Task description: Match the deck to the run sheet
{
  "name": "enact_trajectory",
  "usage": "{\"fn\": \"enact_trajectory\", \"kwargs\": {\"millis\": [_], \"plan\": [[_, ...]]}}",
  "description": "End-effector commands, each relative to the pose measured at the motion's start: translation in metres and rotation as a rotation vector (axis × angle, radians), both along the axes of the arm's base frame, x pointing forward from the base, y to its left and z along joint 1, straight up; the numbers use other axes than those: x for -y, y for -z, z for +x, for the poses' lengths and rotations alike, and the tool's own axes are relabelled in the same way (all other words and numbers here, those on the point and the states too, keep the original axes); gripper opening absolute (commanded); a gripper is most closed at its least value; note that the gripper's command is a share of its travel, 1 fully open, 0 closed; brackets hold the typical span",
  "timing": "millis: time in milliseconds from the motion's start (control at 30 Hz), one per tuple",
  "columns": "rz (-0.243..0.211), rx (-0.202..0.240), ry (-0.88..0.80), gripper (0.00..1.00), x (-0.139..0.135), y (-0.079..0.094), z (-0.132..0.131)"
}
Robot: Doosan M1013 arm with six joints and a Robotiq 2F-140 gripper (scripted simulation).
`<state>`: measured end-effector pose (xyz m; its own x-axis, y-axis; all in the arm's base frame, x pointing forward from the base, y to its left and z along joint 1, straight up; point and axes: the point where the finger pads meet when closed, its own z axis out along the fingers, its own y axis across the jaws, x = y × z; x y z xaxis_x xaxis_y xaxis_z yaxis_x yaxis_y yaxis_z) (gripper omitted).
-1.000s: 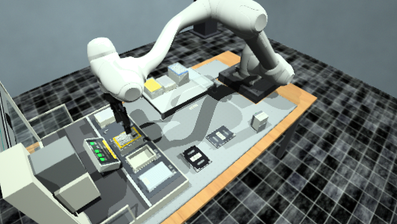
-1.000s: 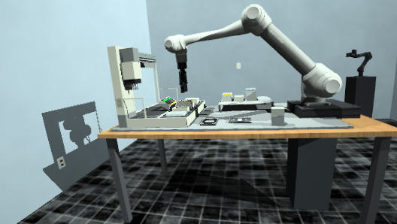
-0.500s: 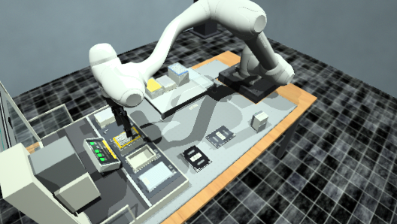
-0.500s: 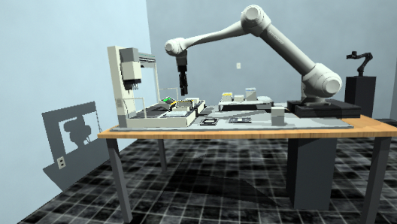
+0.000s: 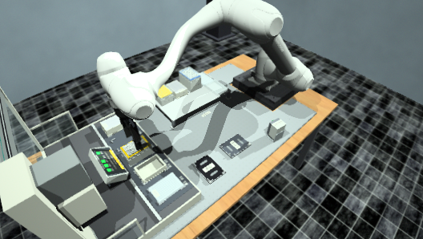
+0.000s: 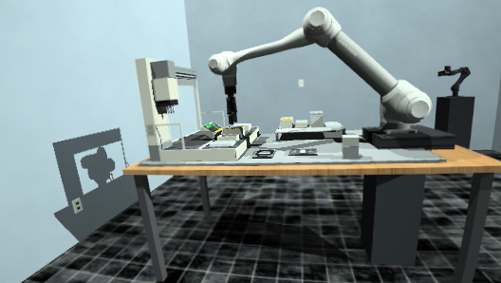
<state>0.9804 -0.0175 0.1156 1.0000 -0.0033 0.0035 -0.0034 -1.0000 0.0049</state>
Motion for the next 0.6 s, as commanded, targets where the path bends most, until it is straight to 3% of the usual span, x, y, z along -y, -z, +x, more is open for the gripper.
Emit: {"fn": "enact_trajectory", "kwargs": {"millis": [0,567], "plan": [[0.0,0.002,0.0,0.66,0.0,0.002,0.0],[0.0,0.002,0.0,0.66,0.0,0.027,0.001]]}}
